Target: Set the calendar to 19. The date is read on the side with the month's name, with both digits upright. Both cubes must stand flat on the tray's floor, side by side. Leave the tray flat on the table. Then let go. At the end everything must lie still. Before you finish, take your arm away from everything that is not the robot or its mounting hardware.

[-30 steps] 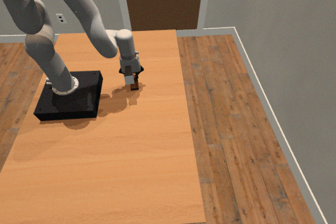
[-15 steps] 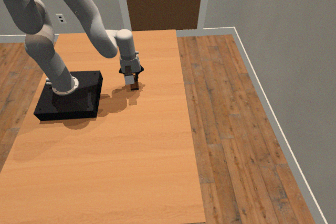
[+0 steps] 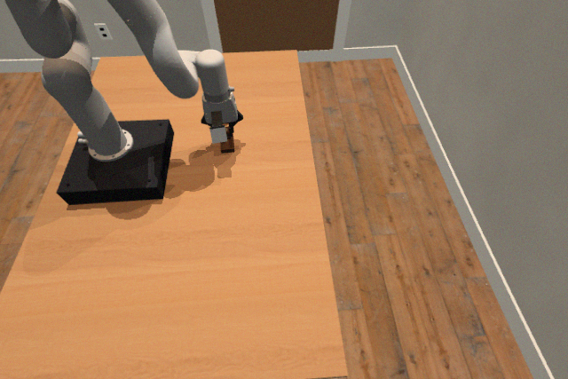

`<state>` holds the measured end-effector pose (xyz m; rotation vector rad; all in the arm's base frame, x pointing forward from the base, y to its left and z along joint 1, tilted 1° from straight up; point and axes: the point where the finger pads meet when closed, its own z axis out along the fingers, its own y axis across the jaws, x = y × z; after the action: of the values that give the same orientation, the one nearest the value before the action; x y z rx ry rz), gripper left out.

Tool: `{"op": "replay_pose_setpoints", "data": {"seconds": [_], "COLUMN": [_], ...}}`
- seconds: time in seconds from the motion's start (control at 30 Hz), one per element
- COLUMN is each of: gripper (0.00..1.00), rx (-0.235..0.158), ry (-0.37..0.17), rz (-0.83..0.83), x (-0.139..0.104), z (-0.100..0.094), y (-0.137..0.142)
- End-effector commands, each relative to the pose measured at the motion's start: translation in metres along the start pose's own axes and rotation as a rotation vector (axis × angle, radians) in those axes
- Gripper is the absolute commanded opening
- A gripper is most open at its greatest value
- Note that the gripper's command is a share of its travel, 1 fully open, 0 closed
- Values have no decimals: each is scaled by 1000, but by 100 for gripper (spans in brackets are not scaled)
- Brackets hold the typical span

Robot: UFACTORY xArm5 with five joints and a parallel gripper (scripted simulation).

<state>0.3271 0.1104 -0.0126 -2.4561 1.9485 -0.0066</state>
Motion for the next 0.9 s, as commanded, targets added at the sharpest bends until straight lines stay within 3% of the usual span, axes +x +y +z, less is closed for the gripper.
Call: {"op": "replay_pose_setpoints", "data": {"seconds": [0.0,0.87], "gripper": [29,29], "rx": [3,3], "ry": [0,0], "rz": [0,1], "x": [0,0], "z": [-1,6], "y": [-1,-1]}}
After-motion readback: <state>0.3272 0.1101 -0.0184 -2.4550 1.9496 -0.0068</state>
